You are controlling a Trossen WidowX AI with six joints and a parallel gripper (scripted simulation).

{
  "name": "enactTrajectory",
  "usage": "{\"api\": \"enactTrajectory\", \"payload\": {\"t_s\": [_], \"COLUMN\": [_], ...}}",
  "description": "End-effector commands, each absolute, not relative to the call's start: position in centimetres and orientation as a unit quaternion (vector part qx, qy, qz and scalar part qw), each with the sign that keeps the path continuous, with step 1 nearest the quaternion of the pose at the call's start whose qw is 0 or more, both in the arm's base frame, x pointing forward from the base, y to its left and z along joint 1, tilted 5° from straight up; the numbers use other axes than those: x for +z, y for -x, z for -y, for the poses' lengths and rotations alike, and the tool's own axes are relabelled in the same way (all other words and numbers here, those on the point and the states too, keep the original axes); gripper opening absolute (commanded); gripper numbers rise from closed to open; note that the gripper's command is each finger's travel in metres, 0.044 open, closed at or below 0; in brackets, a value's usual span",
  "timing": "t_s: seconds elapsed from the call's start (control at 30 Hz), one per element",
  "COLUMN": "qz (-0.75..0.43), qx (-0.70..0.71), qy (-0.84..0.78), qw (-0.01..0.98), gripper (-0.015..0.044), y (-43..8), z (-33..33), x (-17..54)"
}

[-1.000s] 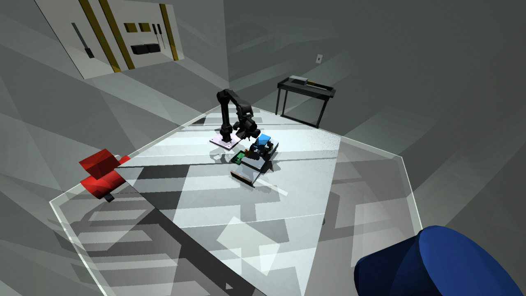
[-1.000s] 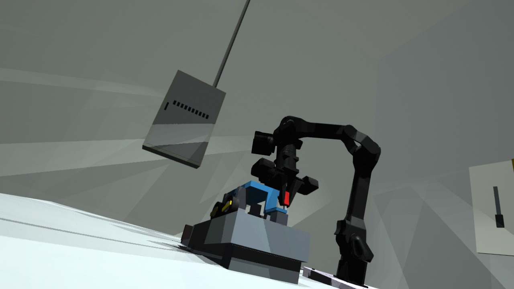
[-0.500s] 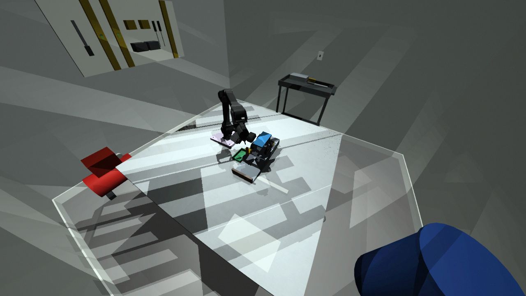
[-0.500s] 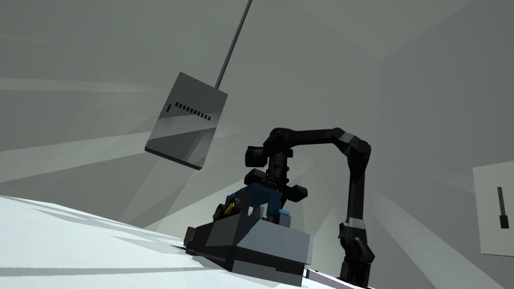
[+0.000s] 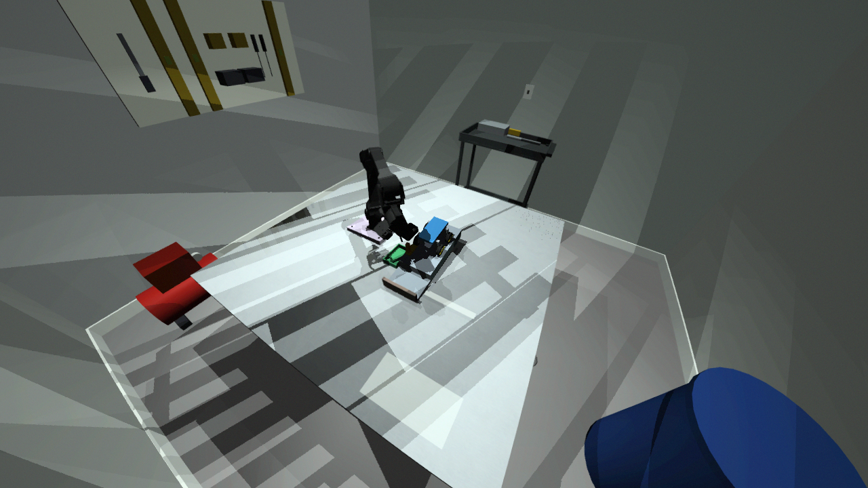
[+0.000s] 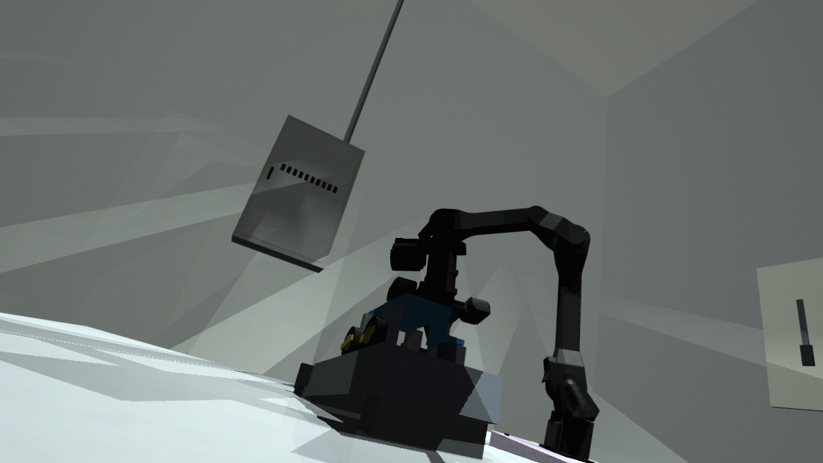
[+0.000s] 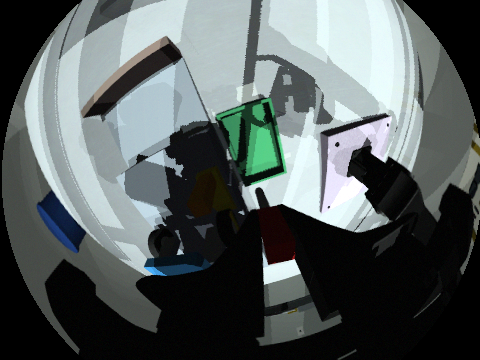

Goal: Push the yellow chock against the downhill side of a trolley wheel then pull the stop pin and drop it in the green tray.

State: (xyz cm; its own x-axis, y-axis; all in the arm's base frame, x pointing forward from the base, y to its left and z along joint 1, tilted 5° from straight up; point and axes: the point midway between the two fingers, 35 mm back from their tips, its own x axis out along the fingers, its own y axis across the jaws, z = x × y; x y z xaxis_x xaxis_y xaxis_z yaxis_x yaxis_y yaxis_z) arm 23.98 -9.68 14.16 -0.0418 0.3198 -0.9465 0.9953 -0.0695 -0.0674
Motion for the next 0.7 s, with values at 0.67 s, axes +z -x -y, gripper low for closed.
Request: {"api": "enactTrajectory", "payload": {"t_s": [0.67], "qz": [-0.329], "qx": [-0.635], "qy": [-0.669], "qw": [0.203], "gripper": [0.0], "y": [-23.85], "z": [9.23], "x": [14.28]}}
